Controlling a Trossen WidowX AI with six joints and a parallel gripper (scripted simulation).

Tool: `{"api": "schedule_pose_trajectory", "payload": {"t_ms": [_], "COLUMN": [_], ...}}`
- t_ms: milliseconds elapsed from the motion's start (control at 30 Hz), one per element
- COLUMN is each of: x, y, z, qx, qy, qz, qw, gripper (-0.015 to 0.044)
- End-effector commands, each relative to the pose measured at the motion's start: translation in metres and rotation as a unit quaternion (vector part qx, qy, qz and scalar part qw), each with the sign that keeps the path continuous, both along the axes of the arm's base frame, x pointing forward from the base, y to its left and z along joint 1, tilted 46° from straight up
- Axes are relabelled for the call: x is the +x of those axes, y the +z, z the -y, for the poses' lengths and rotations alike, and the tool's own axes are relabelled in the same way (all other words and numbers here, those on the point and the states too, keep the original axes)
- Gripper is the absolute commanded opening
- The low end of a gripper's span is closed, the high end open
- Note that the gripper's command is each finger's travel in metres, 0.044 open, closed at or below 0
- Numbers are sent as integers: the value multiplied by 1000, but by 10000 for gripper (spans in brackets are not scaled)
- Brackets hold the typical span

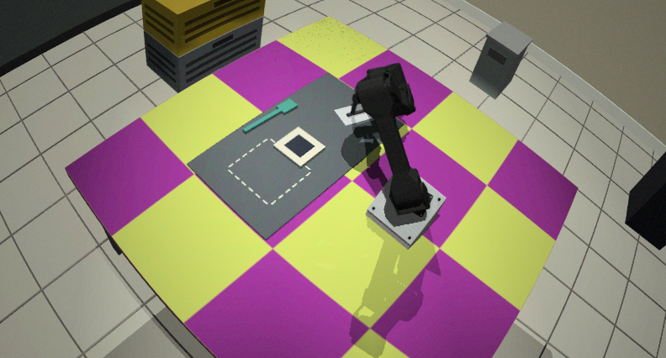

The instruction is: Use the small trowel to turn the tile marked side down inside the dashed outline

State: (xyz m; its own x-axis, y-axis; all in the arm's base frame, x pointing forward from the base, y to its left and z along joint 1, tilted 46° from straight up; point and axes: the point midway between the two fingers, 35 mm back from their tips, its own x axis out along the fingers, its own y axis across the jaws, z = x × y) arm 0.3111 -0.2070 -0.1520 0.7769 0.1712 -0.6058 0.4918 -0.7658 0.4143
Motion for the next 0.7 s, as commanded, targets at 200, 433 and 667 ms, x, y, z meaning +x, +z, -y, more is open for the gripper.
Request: {"api": "schedule_pose_trajectory", "payload": {"t_ms": [200, 433, 667], "x": [13, 22, 31], "y": [-13, -20, -26], "z": [-3, -5, -7], "qx": [3, 3, 4], "qy": [-2, -2, -2], "qz": [-3, -3, -2], "qw": [1000, 1000, 1000], "gripper": [300, 300, 300]}}
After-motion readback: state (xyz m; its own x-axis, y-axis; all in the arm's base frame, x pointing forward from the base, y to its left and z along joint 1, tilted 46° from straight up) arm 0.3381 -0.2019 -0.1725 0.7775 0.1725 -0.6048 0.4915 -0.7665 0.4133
